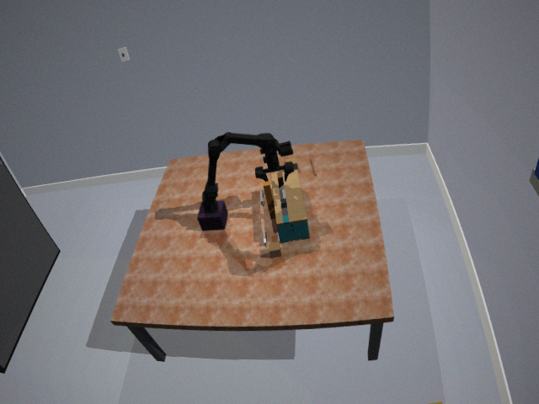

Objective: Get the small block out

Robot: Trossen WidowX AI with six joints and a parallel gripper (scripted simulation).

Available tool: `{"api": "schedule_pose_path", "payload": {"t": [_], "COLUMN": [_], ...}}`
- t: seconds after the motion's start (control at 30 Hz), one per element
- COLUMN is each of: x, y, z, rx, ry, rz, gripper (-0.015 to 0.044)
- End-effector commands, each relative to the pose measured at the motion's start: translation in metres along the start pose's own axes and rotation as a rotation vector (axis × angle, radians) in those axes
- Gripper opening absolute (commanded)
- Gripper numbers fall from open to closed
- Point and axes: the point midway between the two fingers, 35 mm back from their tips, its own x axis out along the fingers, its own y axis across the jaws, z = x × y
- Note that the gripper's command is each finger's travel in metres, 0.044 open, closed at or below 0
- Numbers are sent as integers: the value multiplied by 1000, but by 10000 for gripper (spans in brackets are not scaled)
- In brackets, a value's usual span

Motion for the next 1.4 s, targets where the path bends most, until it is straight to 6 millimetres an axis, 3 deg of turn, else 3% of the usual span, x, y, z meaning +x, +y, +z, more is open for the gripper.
{"api": "schedule_pose_path", "payload": {"t": [0.0,1.37], "x": [1,-1], "y": [-1,-4], "z": [-8,-75], "rx": [-3,-3], "ry": [6,13], "rz": [5,5], "gripper": [400,400]}}
